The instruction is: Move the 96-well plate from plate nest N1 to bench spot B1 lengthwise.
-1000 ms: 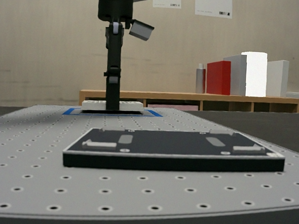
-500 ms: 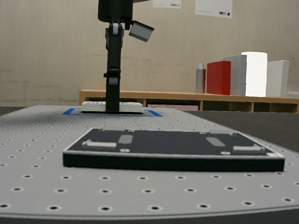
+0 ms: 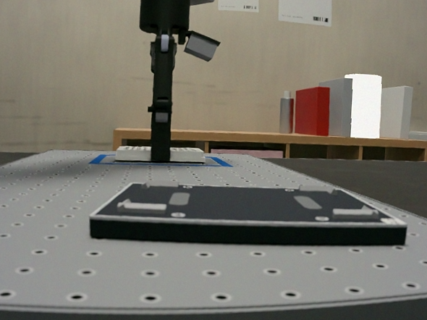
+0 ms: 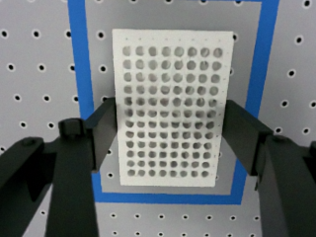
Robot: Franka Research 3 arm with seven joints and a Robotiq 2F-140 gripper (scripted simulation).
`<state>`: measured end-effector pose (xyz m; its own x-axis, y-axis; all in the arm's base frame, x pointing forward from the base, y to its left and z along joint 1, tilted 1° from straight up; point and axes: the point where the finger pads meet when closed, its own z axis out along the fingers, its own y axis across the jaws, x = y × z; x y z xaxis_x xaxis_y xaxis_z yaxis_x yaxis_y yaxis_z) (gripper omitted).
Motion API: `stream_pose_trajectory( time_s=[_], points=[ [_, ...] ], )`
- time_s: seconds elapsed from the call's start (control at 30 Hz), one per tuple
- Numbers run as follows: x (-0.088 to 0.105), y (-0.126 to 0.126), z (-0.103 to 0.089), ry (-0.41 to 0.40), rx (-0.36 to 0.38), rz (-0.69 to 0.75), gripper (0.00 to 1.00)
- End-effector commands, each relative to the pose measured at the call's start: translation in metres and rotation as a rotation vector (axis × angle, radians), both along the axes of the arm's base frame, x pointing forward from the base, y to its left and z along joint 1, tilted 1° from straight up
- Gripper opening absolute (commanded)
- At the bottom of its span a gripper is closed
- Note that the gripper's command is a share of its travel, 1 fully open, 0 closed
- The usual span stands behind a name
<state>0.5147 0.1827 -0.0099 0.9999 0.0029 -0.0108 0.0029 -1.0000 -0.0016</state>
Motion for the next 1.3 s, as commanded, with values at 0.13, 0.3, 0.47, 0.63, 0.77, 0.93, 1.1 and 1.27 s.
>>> stream_pose_trajectory(
  time_s=[0.13, 0.3, 0.47, 0.63, 0.77, 0.93, 1.1, 1.27],
  points=[
    [0.000, 0.000, -0.002, -0.001, 0.000, -0.002, 0.60],
    [0.000, 0.000, -0.002, -0.001, 0.000, -0.002, 1.00],
    [0.000, 0.000, -0.002, -0.001, 0.000, -0.002, 1.00],
    [0.000, 0.000, -0.002, -0.001, 0.000, -0.002, 1.00],
    [0.000, 0.000, -0.002, -0.001, 0.000, -0.002, 1.00],
    [0.000, 0.000, -0.002, -0.001, 0.000, -0.002, 1.00],
    [0.000, 0.000, 0.004, -0.001, 0.000, -0.002, 1.00],
    [0.000, 0.000, 0.017, -0.001, 0.000, -0.002, 1.00]
  ],
)
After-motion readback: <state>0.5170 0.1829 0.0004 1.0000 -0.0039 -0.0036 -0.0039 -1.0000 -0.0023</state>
